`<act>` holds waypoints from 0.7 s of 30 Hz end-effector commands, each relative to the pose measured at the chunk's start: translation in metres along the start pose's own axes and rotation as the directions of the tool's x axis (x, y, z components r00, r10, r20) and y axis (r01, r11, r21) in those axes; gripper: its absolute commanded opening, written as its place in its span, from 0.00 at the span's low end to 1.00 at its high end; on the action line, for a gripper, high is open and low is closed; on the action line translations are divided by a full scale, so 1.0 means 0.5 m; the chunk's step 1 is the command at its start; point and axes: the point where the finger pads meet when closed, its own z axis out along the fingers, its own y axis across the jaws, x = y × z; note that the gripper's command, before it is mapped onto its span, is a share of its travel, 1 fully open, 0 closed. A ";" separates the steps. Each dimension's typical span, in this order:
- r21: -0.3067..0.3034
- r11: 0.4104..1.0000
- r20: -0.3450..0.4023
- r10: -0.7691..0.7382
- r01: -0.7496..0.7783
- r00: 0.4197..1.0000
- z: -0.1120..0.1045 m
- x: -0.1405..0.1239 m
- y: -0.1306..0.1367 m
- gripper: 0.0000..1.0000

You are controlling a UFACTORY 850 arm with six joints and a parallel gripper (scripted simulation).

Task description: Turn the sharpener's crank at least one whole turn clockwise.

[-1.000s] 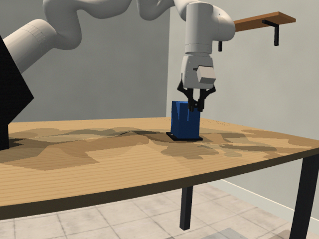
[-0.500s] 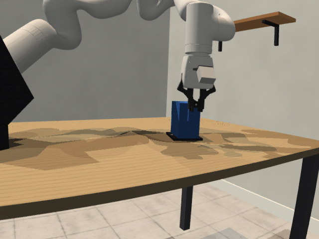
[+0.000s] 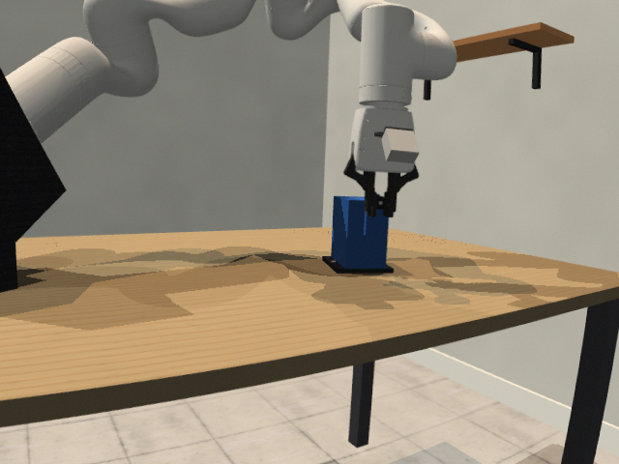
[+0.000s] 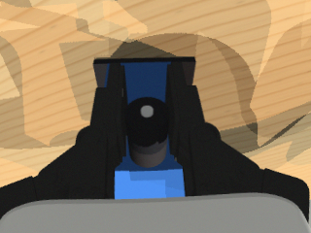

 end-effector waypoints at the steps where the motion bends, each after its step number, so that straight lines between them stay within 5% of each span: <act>1: 0.001 1.000 -0.001 0.000 0.000 1.000 -0.001 0.000 -0.001 0.00; 21: 0.001 1.000 -0.001 0.000 0.000 1.000 -0.001 0.000 -0.009 0.00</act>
